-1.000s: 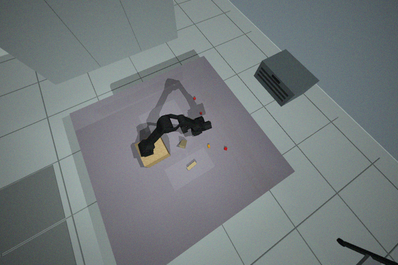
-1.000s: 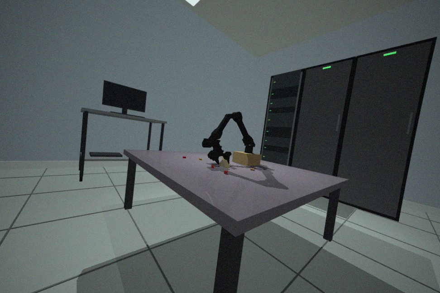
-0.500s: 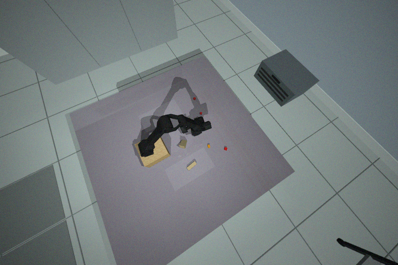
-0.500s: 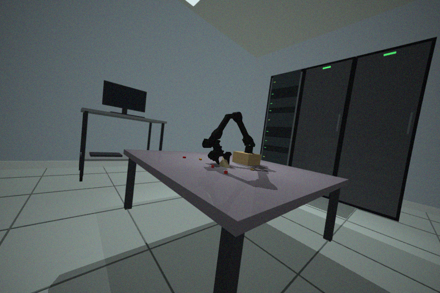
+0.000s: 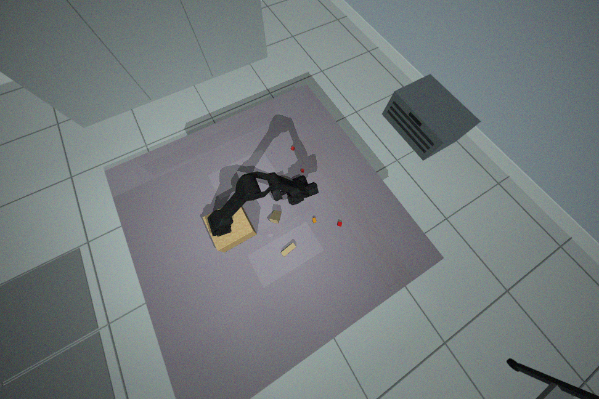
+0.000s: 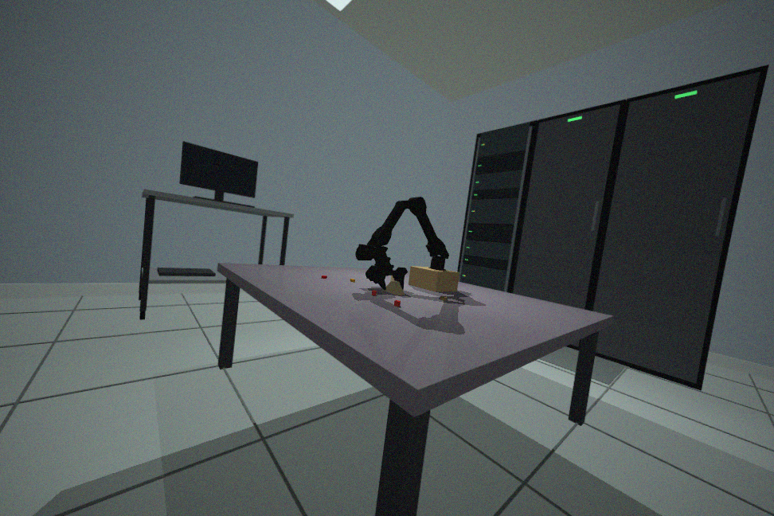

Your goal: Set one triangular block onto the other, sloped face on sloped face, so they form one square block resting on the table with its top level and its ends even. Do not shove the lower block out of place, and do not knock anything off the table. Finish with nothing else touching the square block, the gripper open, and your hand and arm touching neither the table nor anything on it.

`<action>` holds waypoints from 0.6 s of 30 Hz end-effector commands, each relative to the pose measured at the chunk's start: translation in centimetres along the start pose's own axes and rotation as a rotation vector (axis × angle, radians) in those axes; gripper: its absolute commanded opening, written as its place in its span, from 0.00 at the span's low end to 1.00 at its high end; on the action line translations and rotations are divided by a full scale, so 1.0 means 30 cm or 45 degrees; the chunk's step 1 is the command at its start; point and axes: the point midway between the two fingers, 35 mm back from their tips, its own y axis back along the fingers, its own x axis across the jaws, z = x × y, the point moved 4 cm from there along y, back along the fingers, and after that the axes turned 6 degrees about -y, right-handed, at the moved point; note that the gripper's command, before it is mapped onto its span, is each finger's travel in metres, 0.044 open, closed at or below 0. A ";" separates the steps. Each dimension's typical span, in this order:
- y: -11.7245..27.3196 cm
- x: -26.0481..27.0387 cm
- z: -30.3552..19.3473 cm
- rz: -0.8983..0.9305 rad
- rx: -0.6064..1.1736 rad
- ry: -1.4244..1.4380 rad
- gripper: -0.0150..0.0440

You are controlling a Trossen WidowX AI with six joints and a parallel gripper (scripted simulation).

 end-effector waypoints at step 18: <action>0.000 0.000 0.000 0.000 0.000 0.000 0.73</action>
